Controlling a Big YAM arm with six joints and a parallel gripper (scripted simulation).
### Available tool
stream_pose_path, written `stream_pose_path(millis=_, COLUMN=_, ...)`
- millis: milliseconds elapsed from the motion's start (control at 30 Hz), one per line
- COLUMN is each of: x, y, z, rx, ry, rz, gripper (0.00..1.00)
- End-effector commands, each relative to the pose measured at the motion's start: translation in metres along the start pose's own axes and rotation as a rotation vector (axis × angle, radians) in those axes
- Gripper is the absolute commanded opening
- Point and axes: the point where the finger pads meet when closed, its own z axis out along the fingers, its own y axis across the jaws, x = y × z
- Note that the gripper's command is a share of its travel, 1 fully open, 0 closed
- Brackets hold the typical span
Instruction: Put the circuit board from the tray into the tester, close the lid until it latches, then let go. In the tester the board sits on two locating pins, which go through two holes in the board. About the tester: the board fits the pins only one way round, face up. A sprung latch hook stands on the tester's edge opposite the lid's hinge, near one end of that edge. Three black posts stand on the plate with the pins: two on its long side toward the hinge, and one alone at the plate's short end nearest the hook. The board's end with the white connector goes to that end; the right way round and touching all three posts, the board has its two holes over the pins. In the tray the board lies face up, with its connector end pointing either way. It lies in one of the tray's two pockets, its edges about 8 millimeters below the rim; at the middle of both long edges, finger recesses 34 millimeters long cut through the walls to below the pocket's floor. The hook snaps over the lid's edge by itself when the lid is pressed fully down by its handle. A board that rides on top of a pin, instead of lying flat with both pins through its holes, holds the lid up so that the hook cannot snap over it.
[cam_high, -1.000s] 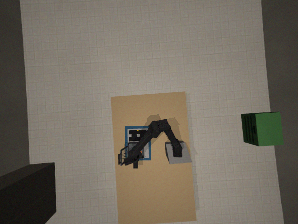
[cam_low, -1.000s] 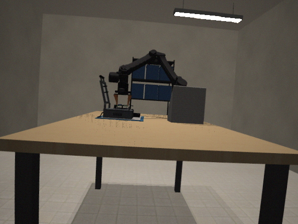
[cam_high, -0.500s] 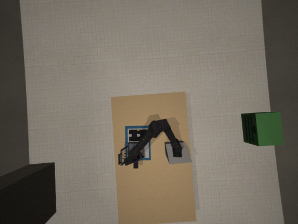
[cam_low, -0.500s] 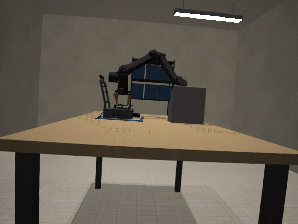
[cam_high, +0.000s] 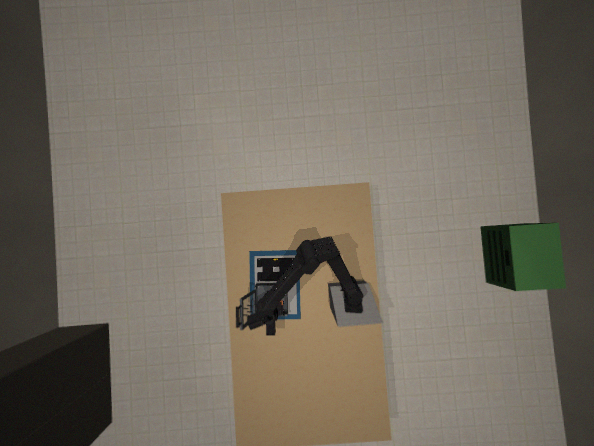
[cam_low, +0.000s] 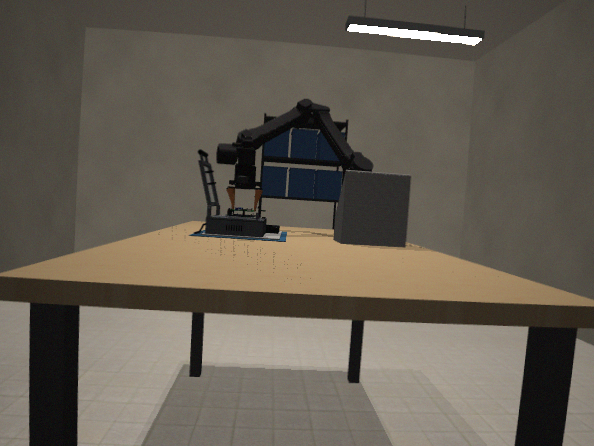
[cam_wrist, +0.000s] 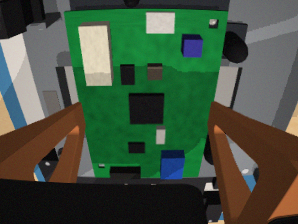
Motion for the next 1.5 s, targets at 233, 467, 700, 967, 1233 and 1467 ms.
stream_pose_path(millis=233, x=-0.0037, y=-0.0131, z=-0.0186, rx=0.051, ry=-0.016, rz=0.009, gripper=0.72)
stream_pose_path(millis=467, x=-0.0035, y=-0.0131, z=-0.0184, rx=0.051, ry=-0.016, rz=0.01, gripper=0.72)
stream_pose_path(millis=700, x=-0.0025, y=-0.0125, z=-0.0176, rx=0.049, ry=-0.015, rz=0.009, gripper=0.72)
stream_pose_path(millis=967, x=-0.0018, y=-0.012, z=-0.0164, rx=0.047, ry=-0.014, rz=0.008, gripper=0.72)
stream_pose_path(millis=1233, x=-0.0006, y=-0.0112, z=-0.0148, rx=0.043, ry=-0.014, rz=0.007, gripper=0.72)
stream_pose_path(millis=1467, x=0.0, y=-0.0108, z=-0.0142, rx=0.041, ry=-0.013, rz=0.007, gripper=0.72)
